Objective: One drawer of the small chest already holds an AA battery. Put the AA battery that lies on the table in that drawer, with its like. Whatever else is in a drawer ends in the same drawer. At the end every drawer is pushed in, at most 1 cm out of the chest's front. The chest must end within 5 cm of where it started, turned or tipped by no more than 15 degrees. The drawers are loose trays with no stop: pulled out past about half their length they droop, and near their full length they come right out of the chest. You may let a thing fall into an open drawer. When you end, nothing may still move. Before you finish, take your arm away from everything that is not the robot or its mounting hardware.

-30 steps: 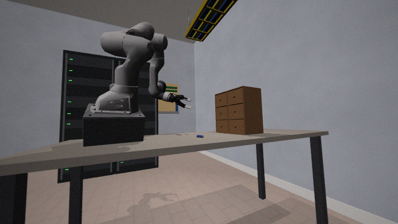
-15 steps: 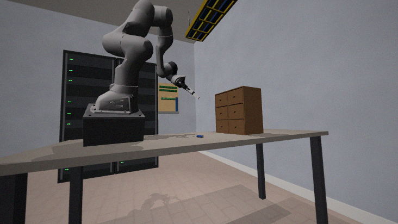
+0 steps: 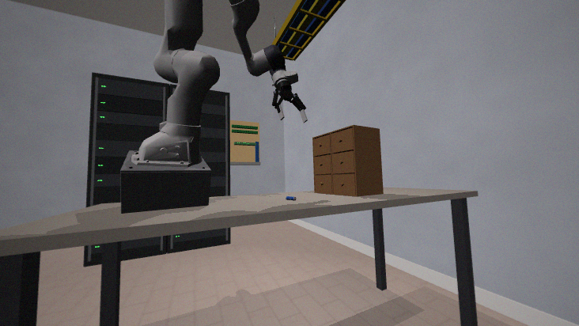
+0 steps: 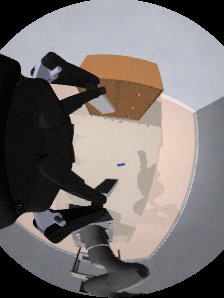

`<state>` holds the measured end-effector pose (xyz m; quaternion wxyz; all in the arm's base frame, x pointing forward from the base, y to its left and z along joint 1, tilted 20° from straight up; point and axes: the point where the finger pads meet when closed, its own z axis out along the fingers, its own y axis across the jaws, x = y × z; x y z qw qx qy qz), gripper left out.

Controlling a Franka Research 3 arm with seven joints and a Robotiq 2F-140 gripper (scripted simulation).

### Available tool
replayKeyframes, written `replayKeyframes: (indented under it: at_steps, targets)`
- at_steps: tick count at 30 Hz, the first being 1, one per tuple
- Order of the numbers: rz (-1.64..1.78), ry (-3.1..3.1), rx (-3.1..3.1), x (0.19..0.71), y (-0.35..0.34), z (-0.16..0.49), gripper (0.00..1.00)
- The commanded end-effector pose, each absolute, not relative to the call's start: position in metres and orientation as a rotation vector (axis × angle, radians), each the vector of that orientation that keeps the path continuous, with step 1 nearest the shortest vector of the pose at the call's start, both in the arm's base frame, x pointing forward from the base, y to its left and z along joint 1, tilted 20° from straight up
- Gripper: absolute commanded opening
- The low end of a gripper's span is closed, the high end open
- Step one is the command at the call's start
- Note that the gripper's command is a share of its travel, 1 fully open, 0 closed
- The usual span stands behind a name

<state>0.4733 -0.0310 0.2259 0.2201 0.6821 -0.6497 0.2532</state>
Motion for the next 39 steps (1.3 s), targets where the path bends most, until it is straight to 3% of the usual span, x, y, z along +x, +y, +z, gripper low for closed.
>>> replayKeyframes:
  at_steps: [1,7,39]
  targets:
    - [0.519,-2.018,1.892,0.458,-0.062,0.254,1.00]
    - [0.389,-2.224,1.833,0.444,-0.094,0.282,1.00]
    - [0.387,-2.229,1.832,0.444,-0.094,0.283,1.00]
